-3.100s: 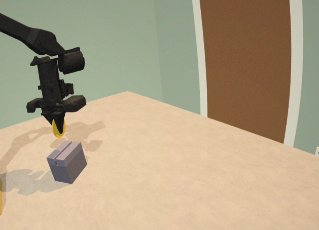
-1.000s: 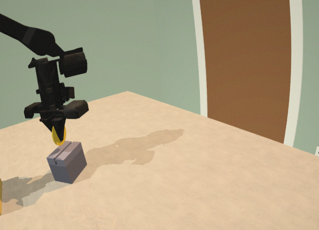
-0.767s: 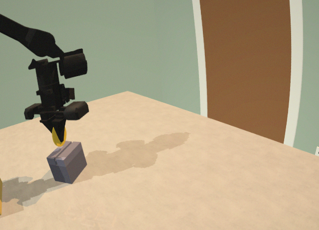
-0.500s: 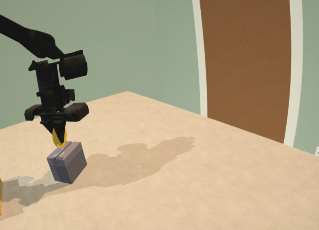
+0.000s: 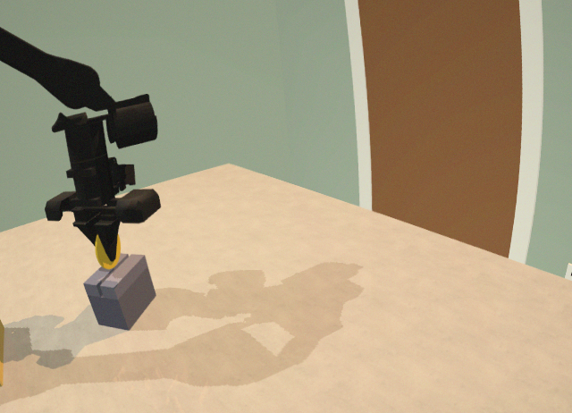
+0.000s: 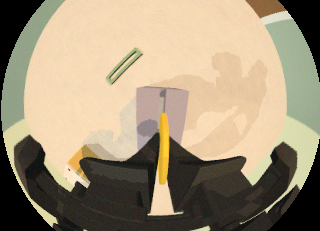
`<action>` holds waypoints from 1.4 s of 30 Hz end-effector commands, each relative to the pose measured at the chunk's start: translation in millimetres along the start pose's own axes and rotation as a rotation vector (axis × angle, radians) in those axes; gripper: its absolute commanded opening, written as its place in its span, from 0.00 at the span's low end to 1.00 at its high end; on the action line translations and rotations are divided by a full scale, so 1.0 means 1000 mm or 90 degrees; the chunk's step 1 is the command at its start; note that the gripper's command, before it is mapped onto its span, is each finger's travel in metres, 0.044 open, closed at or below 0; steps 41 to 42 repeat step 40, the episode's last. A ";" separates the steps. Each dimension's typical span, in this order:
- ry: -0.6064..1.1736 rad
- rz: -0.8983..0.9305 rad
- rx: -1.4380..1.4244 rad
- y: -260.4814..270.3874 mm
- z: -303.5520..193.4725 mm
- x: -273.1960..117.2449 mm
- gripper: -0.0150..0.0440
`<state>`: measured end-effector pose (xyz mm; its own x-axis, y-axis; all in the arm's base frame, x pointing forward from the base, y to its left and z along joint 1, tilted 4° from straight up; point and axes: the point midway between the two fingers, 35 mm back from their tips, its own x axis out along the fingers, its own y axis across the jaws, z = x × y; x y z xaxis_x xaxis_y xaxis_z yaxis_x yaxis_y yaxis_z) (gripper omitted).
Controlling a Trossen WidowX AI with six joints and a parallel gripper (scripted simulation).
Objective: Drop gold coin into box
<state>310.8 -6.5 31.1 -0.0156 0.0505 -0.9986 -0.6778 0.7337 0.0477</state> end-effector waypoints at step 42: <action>0.005 0.006 0.002 0.003 -0.003 -0.061 1.00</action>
